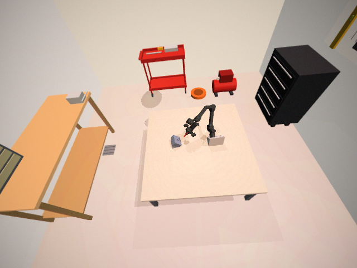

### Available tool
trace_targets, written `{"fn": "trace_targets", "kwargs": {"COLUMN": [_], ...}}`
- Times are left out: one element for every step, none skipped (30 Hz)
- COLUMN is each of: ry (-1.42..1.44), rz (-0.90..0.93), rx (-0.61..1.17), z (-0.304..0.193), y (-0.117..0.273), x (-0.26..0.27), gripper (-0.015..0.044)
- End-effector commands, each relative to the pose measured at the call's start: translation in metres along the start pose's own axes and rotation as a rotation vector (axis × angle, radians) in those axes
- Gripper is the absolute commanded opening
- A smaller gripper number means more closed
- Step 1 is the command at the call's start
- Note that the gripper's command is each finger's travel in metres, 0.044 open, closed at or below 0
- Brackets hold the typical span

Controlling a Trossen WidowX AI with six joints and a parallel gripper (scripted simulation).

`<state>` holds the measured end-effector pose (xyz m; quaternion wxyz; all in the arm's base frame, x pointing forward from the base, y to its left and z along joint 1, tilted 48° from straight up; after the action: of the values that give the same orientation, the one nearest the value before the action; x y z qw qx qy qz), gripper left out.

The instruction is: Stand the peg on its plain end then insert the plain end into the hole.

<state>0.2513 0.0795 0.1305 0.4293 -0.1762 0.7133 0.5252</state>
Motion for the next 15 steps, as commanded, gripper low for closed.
{"fn": "trace_targets", "kwargs": {"ry": [0.009,0.009,0.009,0.009,0.009,0.01,0.01,0.011,0.011,0.011,0.012,0.012,0.013,0.013,0.014], "rz": [-0.015,-0.016,-0.016,-0.017,-0.017,-0.018,-0.019,-0.021,-0.022,-0.023,-0.024,-0.026,-0.027,-0.028,-0.03], "rx": [-0.023,-0.023,-0.024,-0.025,-0.026,-0.027,-0.029,-0.031,-0.032,-0.034,-0.036,-0.038,-0.039,-0.041,-0.043], "z": [0.003,0.003,0.003,0.003,0.004,0.004,0.005,0.005,0.006,0.007,0.007,0.008,0.008,0.009,0.009], "y": [0.0,0.0,-0.001,-0.001,-0.002,-0.003,-0.004,-0.005,-0.006,-0.008,-0.009,-0.01,-0.011,-0.012,-0.013], "x": [0.0,0.0,0.0,0.0,0.0,-0.001,-0.001,-0.001,-0.001,-0.001,-0.002,-0.002,-0.002,-0.002,-0.003], "gripper": [0.0,0.0,0.0,0.0,0.0,0.0,0.0,0.0,0.0,0.0,0.0,0.0,0.0,0.0,0.0]}}
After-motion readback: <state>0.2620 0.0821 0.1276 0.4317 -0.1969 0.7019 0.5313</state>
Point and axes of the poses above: the point midway between the two fingers, 35 mm back from their tips, its own y axis back along the fingers, its own x axis across the jaws, z = x × y, the point moved 6 cm from there along y, back along the fingers, and after that the axes turned 4 degrees about y, right-handed, at the moved point
